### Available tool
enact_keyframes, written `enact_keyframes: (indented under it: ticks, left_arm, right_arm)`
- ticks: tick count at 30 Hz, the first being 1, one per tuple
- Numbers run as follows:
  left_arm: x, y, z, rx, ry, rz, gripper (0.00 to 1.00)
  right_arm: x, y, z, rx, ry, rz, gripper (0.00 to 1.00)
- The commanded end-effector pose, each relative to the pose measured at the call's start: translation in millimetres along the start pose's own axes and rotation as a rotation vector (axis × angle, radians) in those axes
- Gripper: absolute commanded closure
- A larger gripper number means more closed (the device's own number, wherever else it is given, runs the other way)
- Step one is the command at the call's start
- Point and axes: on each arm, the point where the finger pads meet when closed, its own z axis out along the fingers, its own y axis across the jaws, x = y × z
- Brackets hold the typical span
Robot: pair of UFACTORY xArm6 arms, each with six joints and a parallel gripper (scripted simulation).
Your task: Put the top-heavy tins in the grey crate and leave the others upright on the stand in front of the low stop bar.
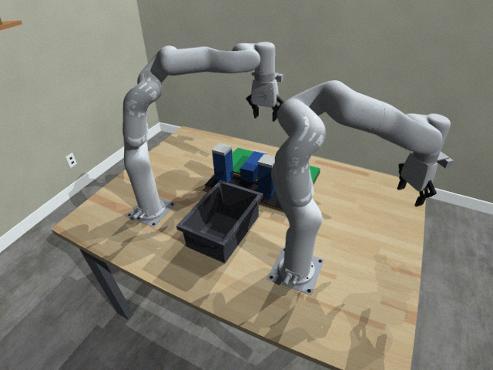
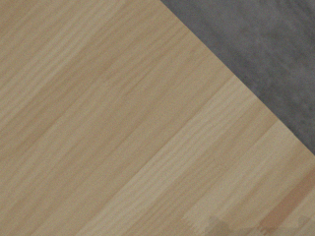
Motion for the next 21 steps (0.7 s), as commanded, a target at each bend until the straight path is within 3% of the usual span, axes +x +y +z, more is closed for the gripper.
enact_keyframes:
  ticks: [1,14,21]
  left_arm:
    - [13,28,-4,0.012,-0.011,-0.004,0.16]
    - [49,126,-3,0.013,-0.012,-0.017,0.16]
    - [53,138,-3,0.014,-0.011,-0.019,0.16]
  right_arm:
    - [1,0,-2,0.000,0.004,0.000,0.00]
    - [1,0,-2,0.000,0.004,0.000,0.00]
    - [1,0,-2,0.000,0.004,0.000,0.00]
